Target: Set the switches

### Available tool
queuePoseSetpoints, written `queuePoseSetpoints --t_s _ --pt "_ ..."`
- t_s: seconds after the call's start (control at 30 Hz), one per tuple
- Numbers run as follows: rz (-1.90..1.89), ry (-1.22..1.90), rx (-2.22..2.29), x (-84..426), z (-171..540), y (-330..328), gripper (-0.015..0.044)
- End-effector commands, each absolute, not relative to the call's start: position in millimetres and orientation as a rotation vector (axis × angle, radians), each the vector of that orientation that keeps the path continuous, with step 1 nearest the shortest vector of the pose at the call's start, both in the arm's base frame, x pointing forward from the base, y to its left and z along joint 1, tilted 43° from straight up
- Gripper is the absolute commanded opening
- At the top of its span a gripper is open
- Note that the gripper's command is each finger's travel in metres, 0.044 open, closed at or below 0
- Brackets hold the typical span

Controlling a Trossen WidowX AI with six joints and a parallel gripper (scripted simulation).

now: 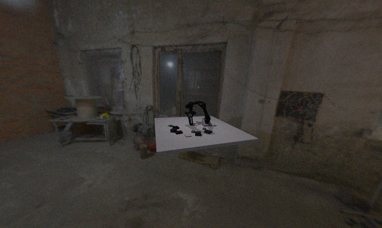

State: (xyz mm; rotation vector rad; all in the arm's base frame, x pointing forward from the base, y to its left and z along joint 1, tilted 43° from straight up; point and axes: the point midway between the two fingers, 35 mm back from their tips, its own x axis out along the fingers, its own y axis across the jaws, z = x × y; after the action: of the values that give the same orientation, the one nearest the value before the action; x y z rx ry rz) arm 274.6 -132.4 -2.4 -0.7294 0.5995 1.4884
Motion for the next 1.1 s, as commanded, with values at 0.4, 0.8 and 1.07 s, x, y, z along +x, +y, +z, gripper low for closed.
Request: queuePoseSetpoints --t_s 0.4,0.8,1.07 --pt "1.513 0.592 -0.721 274.9 -17.8 -129.7 0.0338" --pt "1.513 0.592 -0.721 275.5 -27.2 -131.5 0.0338" --pt "1.513 0.592 -0.722 276.0 -33.5 -132.3 0.0338"
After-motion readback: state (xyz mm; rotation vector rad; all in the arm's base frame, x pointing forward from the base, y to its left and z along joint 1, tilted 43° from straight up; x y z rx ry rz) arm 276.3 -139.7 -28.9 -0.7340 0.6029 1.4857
